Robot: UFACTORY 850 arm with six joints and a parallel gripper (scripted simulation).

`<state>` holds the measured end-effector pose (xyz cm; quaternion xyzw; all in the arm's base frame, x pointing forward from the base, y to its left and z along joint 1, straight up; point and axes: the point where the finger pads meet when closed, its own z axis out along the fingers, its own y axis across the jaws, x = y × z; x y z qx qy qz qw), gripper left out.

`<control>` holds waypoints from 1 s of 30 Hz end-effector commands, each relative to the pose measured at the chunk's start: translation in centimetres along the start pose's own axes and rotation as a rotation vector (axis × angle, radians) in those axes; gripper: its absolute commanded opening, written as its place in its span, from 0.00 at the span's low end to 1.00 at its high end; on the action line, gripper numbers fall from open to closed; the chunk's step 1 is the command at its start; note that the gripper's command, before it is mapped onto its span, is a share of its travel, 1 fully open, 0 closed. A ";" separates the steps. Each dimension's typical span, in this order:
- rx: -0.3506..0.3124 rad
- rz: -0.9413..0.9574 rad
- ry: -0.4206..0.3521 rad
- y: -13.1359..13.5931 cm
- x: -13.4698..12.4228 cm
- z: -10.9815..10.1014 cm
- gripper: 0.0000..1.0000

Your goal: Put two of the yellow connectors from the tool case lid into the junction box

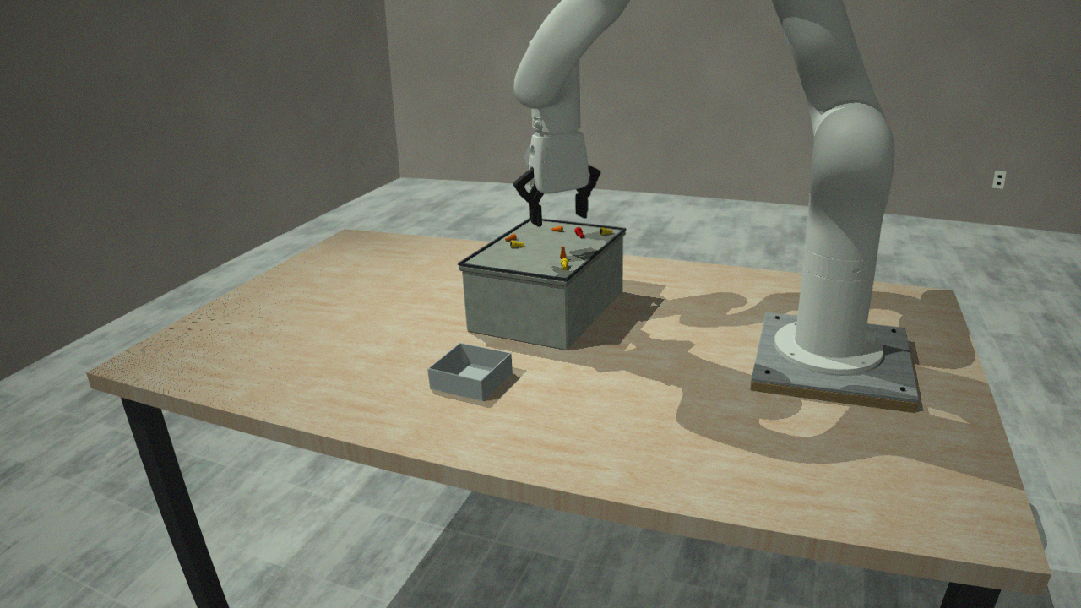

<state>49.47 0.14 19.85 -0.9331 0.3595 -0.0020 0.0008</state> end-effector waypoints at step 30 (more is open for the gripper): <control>0.002 0.879 0.001 0.8 7.1 -11.3 1.00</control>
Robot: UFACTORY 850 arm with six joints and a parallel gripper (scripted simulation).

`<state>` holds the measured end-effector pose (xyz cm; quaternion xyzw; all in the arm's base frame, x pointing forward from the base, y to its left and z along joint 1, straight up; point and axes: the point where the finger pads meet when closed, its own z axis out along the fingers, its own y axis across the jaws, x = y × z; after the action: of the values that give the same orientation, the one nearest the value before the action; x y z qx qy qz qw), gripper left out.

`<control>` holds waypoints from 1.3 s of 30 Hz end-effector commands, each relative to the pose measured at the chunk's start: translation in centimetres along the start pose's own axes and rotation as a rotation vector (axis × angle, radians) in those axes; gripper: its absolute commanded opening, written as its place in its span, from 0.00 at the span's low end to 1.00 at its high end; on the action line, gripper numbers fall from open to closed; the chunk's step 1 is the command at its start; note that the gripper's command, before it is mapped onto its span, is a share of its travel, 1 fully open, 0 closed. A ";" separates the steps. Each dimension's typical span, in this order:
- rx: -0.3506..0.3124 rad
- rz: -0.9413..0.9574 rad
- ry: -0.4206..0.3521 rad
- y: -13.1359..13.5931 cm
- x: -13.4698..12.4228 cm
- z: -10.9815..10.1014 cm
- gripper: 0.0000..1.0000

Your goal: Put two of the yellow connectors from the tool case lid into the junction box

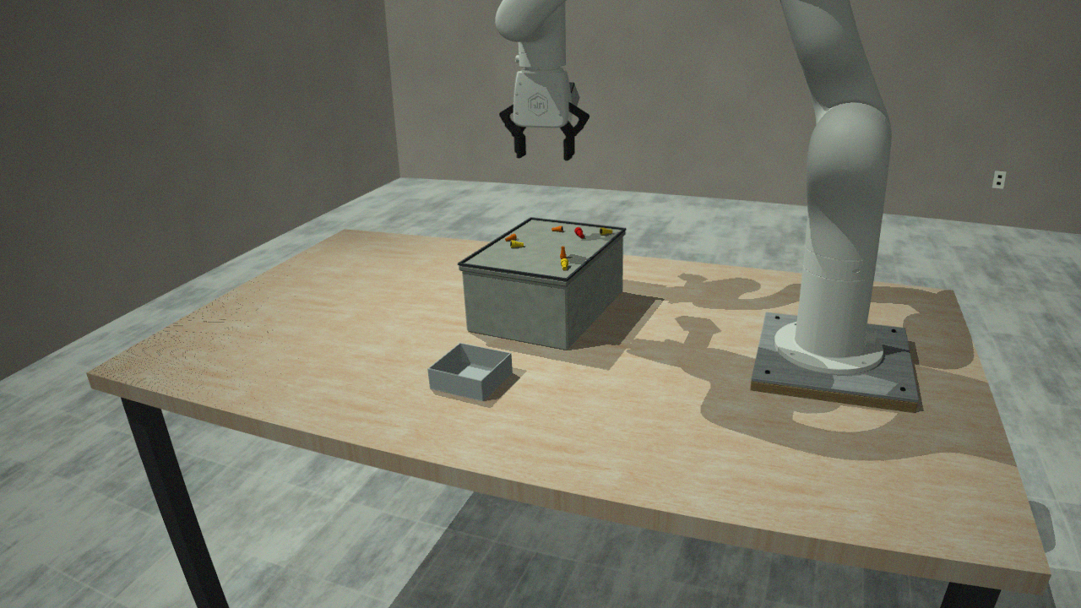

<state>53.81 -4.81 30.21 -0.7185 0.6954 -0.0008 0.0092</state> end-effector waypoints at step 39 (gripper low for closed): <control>-0.007 0.109 0.012 -0.4 0.6 -1.4 0.00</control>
<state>54.13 -5.44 31.53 -0.6797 0.7335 -0.0013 0.0017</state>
